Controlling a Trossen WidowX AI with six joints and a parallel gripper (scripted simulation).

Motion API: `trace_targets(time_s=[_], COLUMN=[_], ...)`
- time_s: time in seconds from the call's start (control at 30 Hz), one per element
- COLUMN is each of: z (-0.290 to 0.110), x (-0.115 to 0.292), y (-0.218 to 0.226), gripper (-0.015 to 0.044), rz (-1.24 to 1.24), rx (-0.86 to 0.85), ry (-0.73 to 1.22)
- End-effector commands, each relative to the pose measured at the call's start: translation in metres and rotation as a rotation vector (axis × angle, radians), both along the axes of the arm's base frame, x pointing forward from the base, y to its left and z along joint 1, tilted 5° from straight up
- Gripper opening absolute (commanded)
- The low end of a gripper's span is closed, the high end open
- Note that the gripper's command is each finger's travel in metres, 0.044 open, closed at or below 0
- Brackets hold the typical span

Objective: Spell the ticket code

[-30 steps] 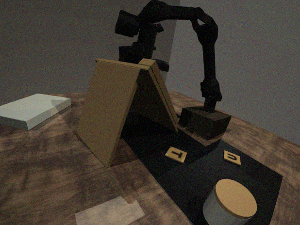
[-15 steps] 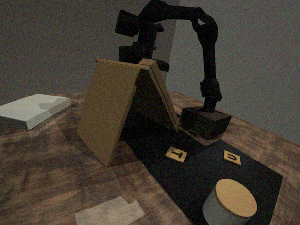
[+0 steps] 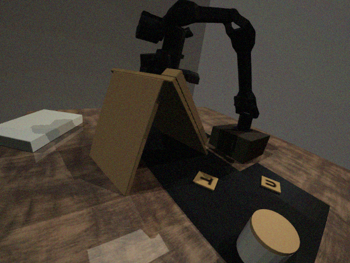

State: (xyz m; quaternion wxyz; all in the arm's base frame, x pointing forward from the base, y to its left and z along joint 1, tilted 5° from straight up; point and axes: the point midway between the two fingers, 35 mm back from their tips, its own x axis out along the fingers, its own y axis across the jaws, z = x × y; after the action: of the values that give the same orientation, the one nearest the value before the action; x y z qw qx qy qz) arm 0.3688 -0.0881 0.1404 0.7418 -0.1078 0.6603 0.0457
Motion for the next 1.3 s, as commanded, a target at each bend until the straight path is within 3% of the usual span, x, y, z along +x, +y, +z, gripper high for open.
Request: trace_targets(time_s=[0.0, 1.27], z=[-0.002, 0.013], x=[-0.001, -0.017], y=[0.002, 0.003], gripper=[0.0000, 0.0000], rz=[-0.001, -0.001], rx=[0.000, 0.000], ry=[0.004, 0.005])
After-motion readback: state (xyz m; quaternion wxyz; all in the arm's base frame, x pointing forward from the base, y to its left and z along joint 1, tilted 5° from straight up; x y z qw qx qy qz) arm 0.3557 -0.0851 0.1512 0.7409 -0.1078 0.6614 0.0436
